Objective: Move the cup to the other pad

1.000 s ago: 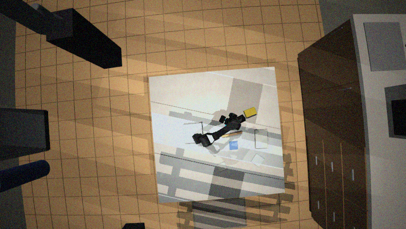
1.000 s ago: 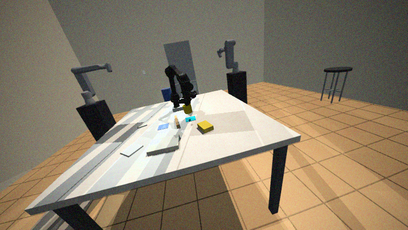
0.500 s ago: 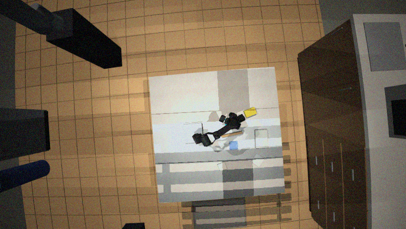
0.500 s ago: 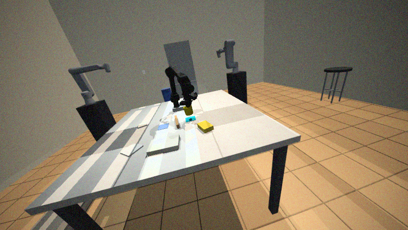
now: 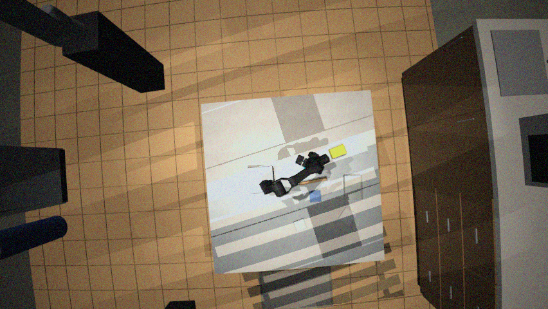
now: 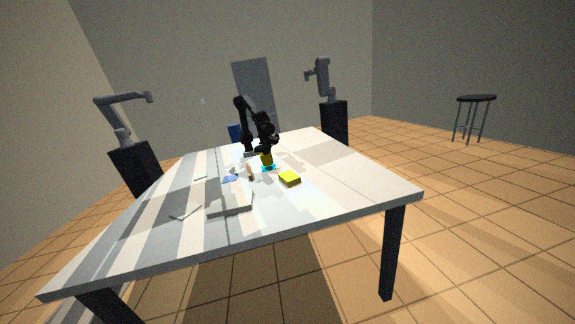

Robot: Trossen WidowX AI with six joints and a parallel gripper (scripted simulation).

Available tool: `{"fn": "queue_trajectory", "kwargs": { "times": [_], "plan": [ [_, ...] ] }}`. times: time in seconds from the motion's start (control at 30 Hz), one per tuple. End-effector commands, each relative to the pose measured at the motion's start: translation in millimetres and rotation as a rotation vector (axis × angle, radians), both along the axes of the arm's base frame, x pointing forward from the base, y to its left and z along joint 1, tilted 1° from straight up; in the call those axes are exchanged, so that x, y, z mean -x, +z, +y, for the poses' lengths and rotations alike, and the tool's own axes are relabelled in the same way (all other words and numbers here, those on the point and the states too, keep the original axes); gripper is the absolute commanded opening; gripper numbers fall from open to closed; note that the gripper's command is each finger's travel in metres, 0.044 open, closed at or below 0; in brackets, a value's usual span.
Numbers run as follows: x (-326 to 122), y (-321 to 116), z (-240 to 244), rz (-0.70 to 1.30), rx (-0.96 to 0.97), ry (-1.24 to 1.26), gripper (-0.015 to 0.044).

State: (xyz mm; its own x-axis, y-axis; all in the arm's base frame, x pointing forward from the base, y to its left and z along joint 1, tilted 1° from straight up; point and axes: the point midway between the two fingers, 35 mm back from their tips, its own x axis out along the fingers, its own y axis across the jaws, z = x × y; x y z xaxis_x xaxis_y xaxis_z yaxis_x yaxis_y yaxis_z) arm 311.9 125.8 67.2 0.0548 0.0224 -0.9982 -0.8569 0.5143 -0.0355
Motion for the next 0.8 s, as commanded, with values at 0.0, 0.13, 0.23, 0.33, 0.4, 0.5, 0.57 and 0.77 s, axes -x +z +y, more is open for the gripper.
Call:
{"fn": "queue_trajectory", "kwargs": {
  "times": [0.0,0.13,0.23,0.33,0.4,0.5,0.57,0.77],
  "plan": [
    [2.4,-8.8,-1.3,0.009,0.008,-0.005,0.0000],
    [2.7,-14.8,-1.1,0.009,0.008,-0.005,0.0000],
    [2.8,-16.9,-1.0,0.009,0.008,-0.005,0.0000],
    [2.8,-17.0,-1.0,0.009,0.008,-0.005,0.0000],
    [0.9,-13.9,0.4,0.004,0.001,0.000,0.0000],
    [0.9,-13.9,0.4,0.004,0.001,0.000,0.0000],
    [0.9,-13.9,0.4,0.004,0.001,0.000,0.0000],
    [0.9,-13.9,0.4,0.004,0.001,0.000,0.0026]
  ]
}}
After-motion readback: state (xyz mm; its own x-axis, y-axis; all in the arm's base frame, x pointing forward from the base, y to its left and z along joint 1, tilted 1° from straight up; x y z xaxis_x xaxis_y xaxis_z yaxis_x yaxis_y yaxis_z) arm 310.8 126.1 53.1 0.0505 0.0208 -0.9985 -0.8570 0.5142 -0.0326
